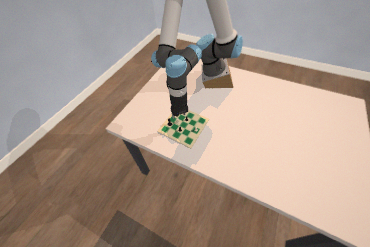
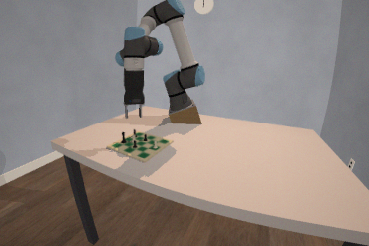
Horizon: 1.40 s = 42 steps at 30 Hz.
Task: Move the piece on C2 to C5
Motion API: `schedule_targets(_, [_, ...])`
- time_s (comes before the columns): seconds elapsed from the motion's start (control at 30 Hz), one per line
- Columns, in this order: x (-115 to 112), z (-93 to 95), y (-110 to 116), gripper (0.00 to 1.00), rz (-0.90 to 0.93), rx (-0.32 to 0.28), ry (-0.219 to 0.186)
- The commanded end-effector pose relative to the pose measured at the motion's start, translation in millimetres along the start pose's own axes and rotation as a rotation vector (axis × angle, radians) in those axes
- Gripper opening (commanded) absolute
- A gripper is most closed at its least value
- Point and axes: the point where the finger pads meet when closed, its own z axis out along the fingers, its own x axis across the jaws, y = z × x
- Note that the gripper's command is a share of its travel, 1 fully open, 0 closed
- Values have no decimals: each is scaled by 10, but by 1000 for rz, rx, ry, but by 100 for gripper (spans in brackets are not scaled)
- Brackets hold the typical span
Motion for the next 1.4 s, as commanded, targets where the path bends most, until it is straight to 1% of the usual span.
schedule_targets(0.0, [-7, 10, -4, 100, -44, -1, -1])
schedule_targets(0.2, [-19, 55, -19, 100, -182, -1, -1])
schedule_targets(0.43, [-37, 133, -36, 100, -424, -2, 0])
schedule_targets(0.5, [-37, 133, -36, 100, -424, -2, 0])
schedule_targets(1.0, [-40, 327, -28, 100, -1057, -3, 1])
schedule_targets(1.07, [-40, 327, -28, 100, -1057, -3, 1])
schedule_targets(1.37, [-11, 414, -7, 100, -1352, -4, 1])
